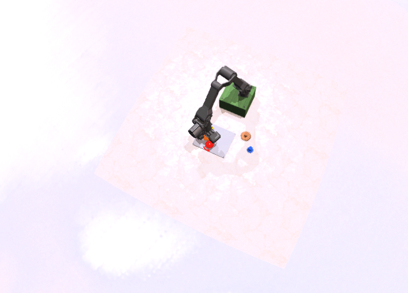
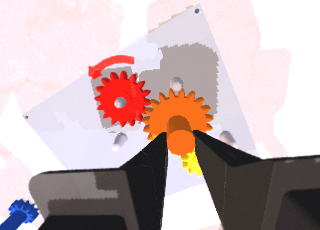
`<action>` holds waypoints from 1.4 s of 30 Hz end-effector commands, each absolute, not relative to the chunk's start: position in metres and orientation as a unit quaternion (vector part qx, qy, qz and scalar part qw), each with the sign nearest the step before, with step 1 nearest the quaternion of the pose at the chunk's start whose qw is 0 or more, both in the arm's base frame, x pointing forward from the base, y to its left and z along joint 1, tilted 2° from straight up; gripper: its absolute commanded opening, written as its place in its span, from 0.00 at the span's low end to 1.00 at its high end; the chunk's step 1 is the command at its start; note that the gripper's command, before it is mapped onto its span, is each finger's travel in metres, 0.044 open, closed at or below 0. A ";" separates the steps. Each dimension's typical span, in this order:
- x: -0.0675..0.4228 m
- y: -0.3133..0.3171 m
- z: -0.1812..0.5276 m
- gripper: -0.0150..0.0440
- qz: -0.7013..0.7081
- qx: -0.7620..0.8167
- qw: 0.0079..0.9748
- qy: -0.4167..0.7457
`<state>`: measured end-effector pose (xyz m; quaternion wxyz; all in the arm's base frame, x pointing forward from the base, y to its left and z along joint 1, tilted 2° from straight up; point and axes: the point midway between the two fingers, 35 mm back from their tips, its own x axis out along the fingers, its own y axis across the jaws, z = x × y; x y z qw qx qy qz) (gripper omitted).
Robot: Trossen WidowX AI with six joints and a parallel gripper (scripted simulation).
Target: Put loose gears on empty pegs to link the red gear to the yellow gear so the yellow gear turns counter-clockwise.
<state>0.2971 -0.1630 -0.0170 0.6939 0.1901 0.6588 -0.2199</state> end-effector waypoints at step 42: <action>0.293 -0.159 0.055 0.62 -0.229 0.201 0.690 0.656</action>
